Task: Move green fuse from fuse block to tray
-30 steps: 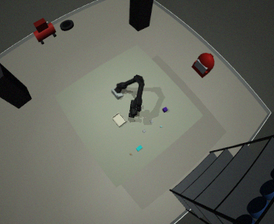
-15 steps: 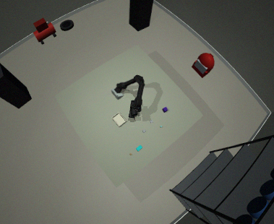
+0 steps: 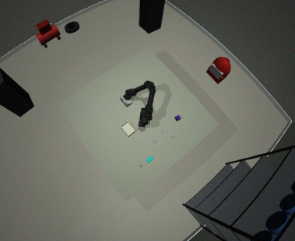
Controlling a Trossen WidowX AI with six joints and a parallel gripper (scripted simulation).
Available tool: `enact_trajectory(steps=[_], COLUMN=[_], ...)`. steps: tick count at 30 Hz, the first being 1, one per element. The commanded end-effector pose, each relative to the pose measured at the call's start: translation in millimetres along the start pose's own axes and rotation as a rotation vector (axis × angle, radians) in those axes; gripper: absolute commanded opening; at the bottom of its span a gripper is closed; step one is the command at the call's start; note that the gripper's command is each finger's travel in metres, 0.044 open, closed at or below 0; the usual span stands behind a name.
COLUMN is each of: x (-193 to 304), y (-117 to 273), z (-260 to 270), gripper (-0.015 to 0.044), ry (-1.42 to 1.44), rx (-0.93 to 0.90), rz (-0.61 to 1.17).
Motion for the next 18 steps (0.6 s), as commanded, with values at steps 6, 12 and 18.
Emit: enact_trajectory(steps=[6,12,18], x=[-0.1,0.0,0.0], y=[0.8,3.8,6.7], z=[-0.1,-0.3,-0.5], gripper=[0.0,0.0,0.0], ry=[0.0,0.0,-0.001], rx=[0.0,0.0,0.0], rz=[0.0,0.0,0.0])
Point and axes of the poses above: the point midway between the two fingers, 35 mm back from their tips, its own y axis back along the fingers, its own z axis across the jaws, x = y × z, the point moved 10 cm from there along y, back along the fingers, and after that the axes turned 8 degrees about y, right-handed, at the moved point
